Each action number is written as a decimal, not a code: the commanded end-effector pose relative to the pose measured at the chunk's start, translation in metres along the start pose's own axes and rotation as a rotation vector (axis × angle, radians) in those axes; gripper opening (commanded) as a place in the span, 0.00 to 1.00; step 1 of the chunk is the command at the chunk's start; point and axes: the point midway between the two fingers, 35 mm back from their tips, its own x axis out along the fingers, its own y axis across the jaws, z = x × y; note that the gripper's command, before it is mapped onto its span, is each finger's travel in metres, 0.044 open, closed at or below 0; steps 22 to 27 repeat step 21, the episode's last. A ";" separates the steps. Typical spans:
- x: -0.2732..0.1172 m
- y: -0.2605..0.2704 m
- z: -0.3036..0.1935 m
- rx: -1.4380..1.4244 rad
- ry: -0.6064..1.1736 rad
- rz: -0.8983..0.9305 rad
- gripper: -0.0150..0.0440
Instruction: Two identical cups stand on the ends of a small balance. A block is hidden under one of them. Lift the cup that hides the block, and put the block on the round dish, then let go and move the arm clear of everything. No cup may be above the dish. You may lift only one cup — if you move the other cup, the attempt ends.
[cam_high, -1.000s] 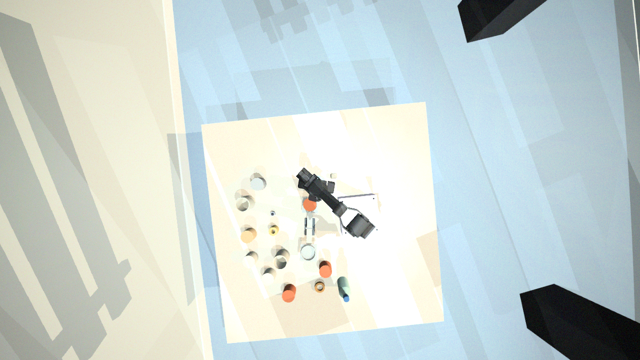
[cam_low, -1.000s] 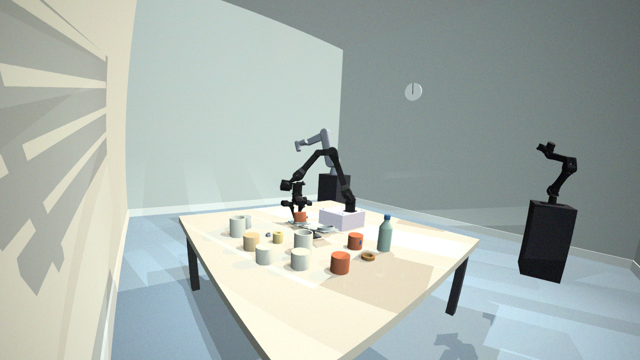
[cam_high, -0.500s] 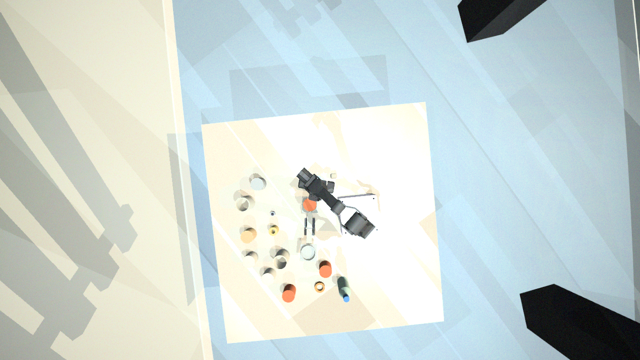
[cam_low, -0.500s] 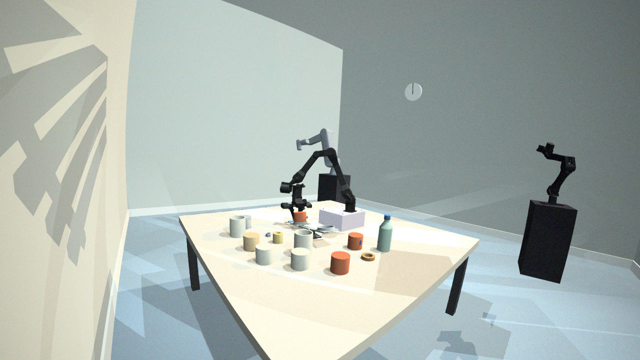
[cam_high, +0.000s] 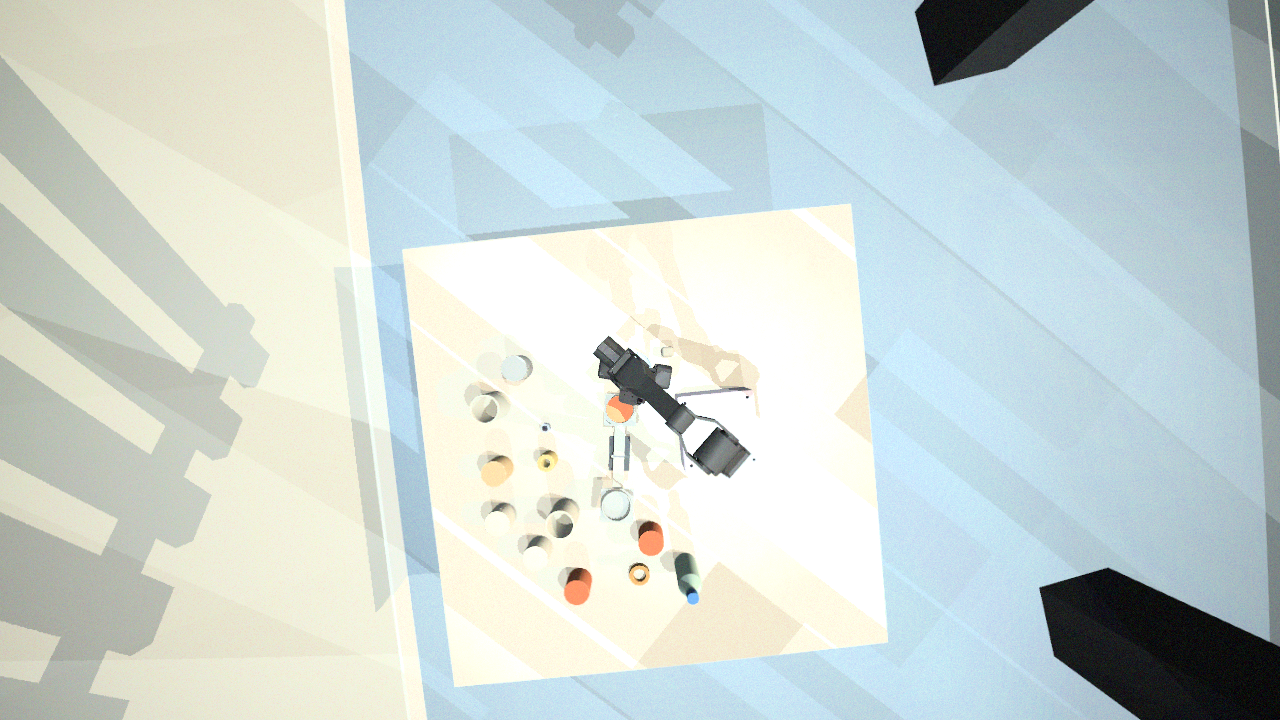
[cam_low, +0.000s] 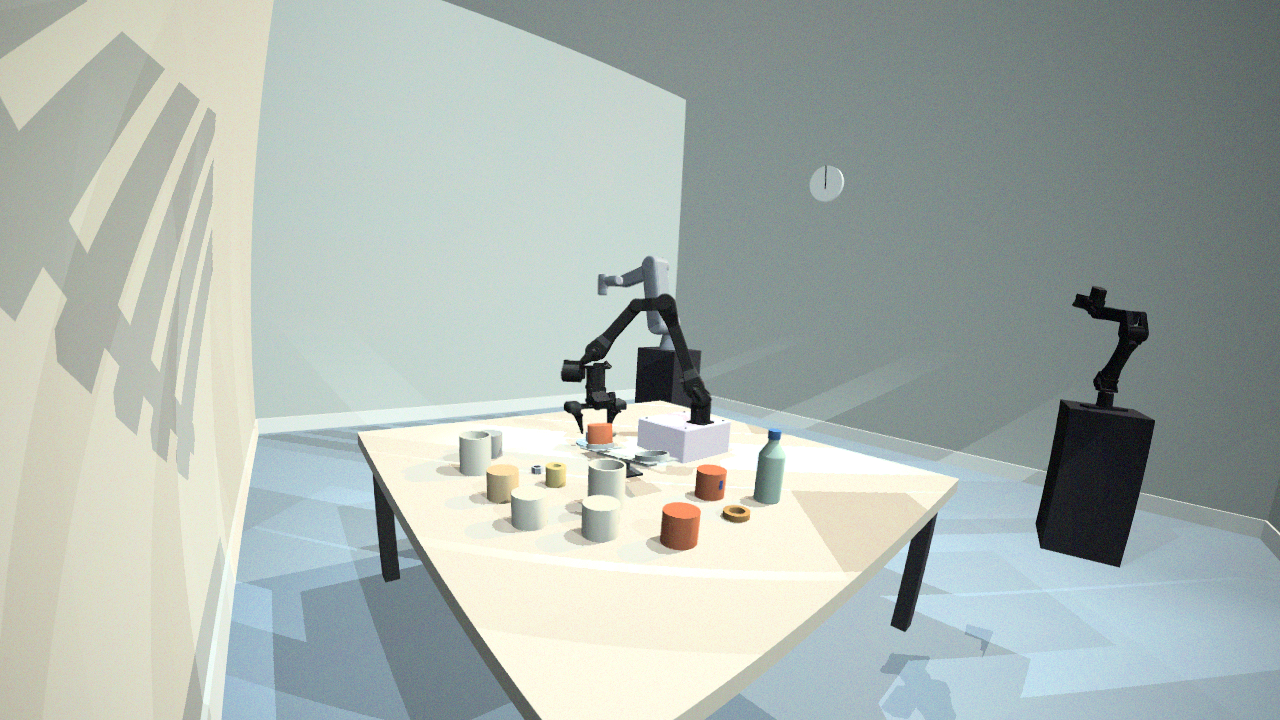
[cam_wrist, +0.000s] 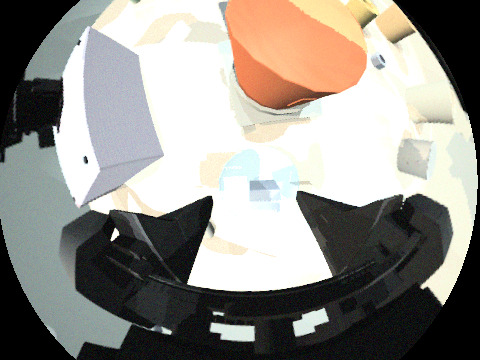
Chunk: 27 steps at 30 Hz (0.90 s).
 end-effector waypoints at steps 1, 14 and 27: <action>-0.038 -0.004 -0.002 -0.005 0.012 -0.026 1.00; -0.084 -0.001 -0.001 0.000 0.023 -0.037 1.00; -0.084 -0.001 -0.001 0.000 0.023 -0.037 1.00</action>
